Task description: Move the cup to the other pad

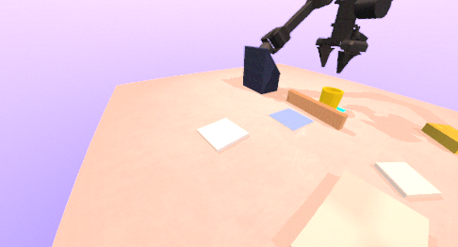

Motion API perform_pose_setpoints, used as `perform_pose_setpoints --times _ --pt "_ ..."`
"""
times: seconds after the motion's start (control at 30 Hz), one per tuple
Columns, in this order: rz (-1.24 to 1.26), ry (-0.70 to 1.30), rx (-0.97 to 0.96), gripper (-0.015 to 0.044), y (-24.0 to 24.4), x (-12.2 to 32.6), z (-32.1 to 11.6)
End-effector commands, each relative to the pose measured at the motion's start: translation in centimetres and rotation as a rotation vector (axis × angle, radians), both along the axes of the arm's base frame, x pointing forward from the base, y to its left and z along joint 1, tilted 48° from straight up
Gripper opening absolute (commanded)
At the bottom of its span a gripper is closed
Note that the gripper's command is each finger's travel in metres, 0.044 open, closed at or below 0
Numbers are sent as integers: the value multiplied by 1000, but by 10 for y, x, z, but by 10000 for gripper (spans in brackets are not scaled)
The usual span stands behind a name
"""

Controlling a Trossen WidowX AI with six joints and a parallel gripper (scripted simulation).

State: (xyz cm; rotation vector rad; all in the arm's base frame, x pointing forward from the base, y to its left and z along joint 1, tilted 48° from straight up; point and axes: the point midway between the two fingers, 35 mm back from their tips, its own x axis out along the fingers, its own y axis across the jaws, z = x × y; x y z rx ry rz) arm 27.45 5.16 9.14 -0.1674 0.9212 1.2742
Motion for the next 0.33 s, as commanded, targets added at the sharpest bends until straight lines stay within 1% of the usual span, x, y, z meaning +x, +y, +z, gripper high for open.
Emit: perform_pose_setpoints --times 0.0,0.3 --pt "2 -14 -4 440 -10 0 9" --pt "-3 -5 1 440 -11 -2 8"
